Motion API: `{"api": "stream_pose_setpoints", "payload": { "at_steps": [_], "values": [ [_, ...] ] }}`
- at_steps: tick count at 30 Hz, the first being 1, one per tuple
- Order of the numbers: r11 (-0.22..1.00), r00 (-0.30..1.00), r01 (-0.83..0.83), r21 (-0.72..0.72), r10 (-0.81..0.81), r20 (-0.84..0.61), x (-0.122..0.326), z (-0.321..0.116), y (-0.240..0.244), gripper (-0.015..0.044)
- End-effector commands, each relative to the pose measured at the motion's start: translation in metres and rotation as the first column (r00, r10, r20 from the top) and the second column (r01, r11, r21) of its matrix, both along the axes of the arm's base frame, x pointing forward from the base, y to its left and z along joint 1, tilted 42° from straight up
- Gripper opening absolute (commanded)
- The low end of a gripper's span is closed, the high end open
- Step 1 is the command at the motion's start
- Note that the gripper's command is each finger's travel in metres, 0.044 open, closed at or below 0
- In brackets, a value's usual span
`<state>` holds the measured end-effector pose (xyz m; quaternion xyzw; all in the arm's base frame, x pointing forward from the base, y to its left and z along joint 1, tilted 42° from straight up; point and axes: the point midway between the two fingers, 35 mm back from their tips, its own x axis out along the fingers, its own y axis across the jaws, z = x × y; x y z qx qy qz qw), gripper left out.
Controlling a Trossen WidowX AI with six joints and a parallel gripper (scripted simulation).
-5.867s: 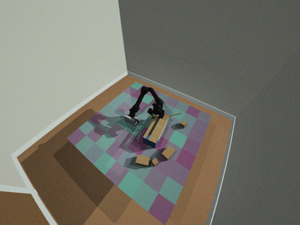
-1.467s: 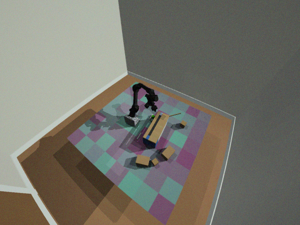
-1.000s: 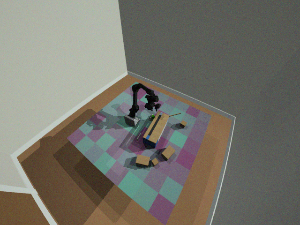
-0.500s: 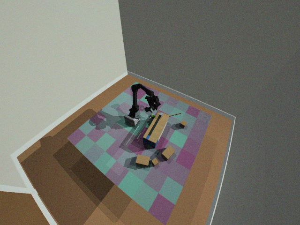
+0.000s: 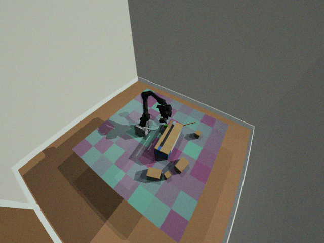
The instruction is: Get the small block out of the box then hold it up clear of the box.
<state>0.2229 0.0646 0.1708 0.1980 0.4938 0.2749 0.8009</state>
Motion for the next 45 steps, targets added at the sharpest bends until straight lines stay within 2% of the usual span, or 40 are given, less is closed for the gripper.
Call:
{"api": "stream_pose_setpoints", "payload": {
  "at_steps": [1, 8, 15, 21, 28, 33, 37, 45],
  "values": [
    [0.763, 0.657, -0.449, -0.465, 0.635, 0.407, -0.004, -0.014, 0.010, 0.0285],
    [0.552, 0.348, -0.482, -0.680, 0.833, 0.430, -0.004, -0.017, 0.014, 0.0285],
    [0.319, 0.004, -0.402, -0.859, 0.938, 0.346, -0.005, -0.021, 0.018, 0.0285],
    [0.129, -0.275, -0.252, -0.959, 0.941, 0.198, -0.005, -0.024, 0.021, 0.0285],
    [-0.050, -0.535, -0.010, -0.999, 0.844, -0.037, -0.006, -0.027, 0.024, 0.0285],
    [-0.136, -0.659, 0.189, -0.973, 0.717, -0.228, -0.006, -0.029, 0.027, 0.0285],
    [-0.173, -0.711, 0.341, -0.924, 0.596, -0.374, -0.007, -0.030, 0.028, 0.0285],
    [-0.174, -0.713, 0.352, -0.920, 0.587, -0.384, -0.007, -0.030, 0.028, 0.0285]
  ]
}}
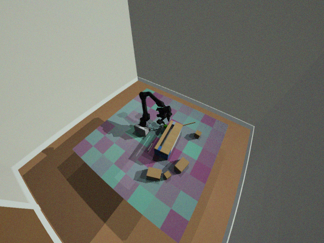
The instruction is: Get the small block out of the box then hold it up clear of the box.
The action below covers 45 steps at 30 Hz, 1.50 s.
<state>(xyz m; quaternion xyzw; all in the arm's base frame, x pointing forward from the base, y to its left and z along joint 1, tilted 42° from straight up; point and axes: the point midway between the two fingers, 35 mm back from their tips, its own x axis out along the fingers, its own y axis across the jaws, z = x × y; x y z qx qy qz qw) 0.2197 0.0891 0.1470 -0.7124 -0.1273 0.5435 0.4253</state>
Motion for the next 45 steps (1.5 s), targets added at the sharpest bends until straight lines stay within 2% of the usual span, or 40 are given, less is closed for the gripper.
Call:
{"api": "stream_pose_setpoints", "payload": {
  "at_steps": [1, 14, 45],
  "values": [
    [0.953, 0.931, -0.239, -0.186, 0.280, 0.234, -0.003, -0.006, 0.004, 0.0285],
    [0.953, 0.931, -0.240, -0.187, 0.280, 0.234, -0.003, -0.007, 0.004, 0.0285],
    [0.953, 0.931, -0.240, -0.187, 0.281, 0.234, 0.001, -0.046, 0.035, 0.0285]
  ]
}}
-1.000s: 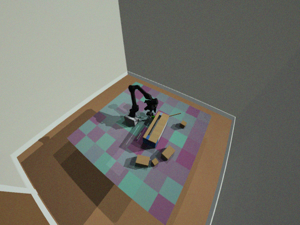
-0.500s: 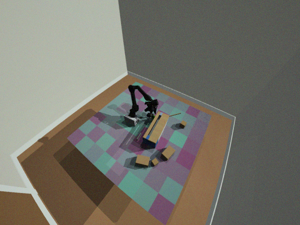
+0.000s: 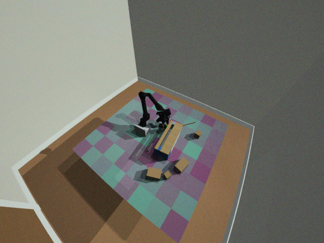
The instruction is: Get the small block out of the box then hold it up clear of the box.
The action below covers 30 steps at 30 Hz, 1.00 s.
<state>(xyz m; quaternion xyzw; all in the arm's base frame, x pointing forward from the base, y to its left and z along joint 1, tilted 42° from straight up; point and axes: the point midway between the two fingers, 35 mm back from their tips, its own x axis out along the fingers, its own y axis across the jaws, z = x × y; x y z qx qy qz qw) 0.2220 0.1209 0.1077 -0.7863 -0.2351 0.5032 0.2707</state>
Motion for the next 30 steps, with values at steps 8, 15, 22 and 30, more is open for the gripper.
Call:
{"api": "stream_pose_setpoints", "payload": {
  "at_steps": [8, 15, 22, 30],
  "values": [
    [1.000, 1.000, 0.004, 0.003, -0.004, -0.007, -0.002, -0.014, 0.010, 0.0285],
    [1.000, 1.000, 0.004, 0.003, -0.004, -0.007, -0.002, -0.014, 0.010, 0.0101],
    [0.999, 0.998, 0.050, 0.010, -0.050, -0.024, 0.001, -0.012, 0.005, 0.0000],
    [0.999, 0.999, 0.035, -0.001, -0.035, -0.021, 0.003, 0.004, -0.010, 0.0000]
  ]
}}
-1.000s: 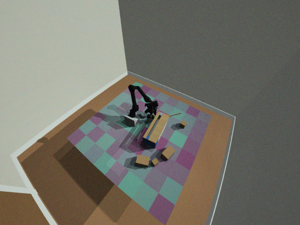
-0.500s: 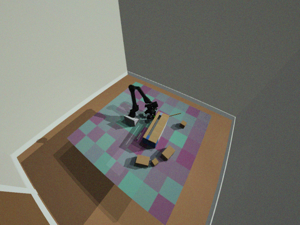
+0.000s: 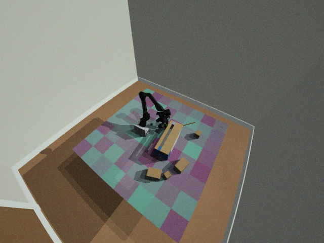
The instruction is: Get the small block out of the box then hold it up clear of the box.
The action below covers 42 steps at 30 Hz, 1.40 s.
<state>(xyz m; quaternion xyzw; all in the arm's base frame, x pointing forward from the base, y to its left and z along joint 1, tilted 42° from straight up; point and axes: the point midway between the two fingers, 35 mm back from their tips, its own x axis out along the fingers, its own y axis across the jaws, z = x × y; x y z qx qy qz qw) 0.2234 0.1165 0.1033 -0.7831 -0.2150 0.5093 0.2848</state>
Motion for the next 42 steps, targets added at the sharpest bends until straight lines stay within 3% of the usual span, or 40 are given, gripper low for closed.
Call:
{"api": "stream_pose_setpoints", "payload": {
  "at_steps": [1, 12, 23, 32, 42],
  "values": [
    [1.000, 1.000, -0.011, -0.002, 0.011, 0.010, 0.002, 0.012, -0.008, 0.0000],
    [0.999, 0.999, -0.036, 0.001, 0.036, 0.021, -0.001, 0.038, -0.027, 0.0000],
    [0.960, 0.940, 0.251, 0.126, -0.211, -0.267, 0.000, 0.039, -0.034, 0.0000],
    [0.850, 0.775, 0.503, 0.157, -0.363, -0.517, 0.000, 0.040, -0.039, 0.0000],
    [0.664, 0.494, 0.741, 0.101, -0.438, -0.751, 0.001, 0.042, -0.045, 0.0000]
  ]
}}
